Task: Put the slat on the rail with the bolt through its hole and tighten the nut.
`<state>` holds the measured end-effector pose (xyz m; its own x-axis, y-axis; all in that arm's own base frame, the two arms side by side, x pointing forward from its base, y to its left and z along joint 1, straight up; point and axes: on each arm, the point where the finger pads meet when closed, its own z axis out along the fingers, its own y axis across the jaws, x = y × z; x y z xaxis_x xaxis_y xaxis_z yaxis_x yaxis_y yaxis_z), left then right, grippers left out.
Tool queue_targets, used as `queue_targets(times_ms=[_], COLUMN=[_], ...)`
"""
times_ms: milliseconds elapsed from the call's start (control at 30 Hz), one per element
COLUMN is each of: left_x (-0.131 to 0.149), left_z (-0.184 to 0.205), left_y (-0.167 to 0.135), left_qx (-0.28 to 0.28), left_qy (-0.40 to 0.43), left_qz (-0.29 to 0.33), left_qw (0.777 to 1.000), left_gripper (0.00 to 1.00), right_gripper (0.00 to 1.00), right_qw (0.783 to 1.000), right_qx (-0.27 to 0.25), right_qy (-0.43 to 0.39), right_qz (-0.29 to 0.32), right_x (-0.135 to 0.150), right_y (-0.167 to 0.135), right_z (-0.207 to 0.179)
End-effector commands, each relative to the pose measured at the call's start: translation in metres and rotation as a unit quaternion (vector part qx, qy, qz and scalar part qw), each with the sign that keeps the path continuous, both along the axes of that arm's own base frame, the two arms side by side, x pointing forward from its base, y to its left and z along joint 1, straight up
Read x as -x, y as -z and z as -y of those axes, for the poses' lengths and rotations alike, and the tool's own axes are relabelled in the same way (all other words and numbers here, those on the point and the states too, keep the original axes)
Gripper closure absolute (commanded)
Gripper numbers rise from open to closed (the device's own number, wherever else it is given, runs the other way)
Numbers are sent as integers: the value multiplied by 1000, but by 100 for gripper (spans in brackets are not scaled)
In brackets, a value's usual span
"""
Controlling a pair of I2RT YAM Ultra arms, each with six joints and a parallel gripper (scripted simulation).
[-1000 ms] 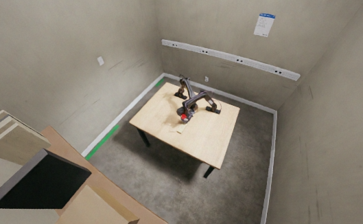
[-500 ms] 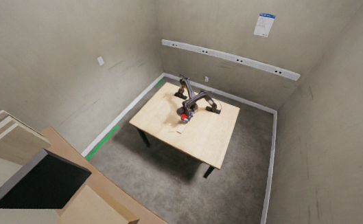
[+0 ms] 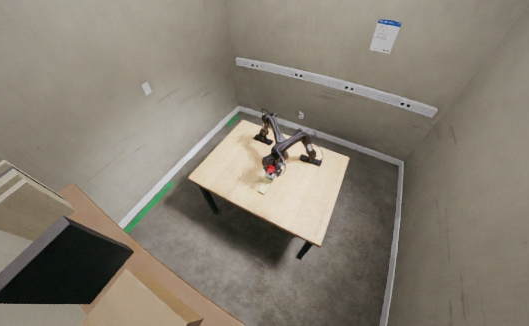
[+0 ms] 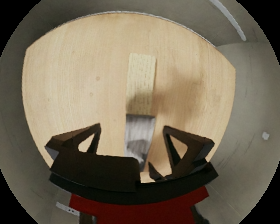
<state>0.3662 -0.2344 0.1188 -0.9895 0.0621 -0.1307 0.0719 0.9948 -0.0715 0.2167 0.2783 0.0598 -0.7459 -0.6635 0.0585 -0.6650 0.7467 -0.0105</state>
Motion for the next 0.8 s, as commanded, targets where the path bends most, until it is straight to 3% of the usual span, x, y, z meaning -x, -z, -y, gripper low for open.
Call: queue_targets(times_ms=[0, 433, 500, 767], left_x=[-19, -63, -63, -72], left_z=[-4, -64, -64, -107], left_y=[-23, -100, -100, -150], left_qx=[33, 86, 86, 92], left_qy=[8, -8, -8, -19], left_qz=[62, 247, 247, 359], left_qw=[997, 965, 965, 929], left_gripper=[0, 0, 0, 0], right_gripper=[0, 0, 0, 0], right_qw=[1000, 1000, 1000, 1000], right_qx=[-6, -6, -6, -6], right_qy=[0, 0, 0, 0], right_qz=[5, 5, 5, 5], right_x=[-2, -2, -2, -2], right_y=[-3, -3, -3, -3], right_z=[-2, -2, -2, -2])
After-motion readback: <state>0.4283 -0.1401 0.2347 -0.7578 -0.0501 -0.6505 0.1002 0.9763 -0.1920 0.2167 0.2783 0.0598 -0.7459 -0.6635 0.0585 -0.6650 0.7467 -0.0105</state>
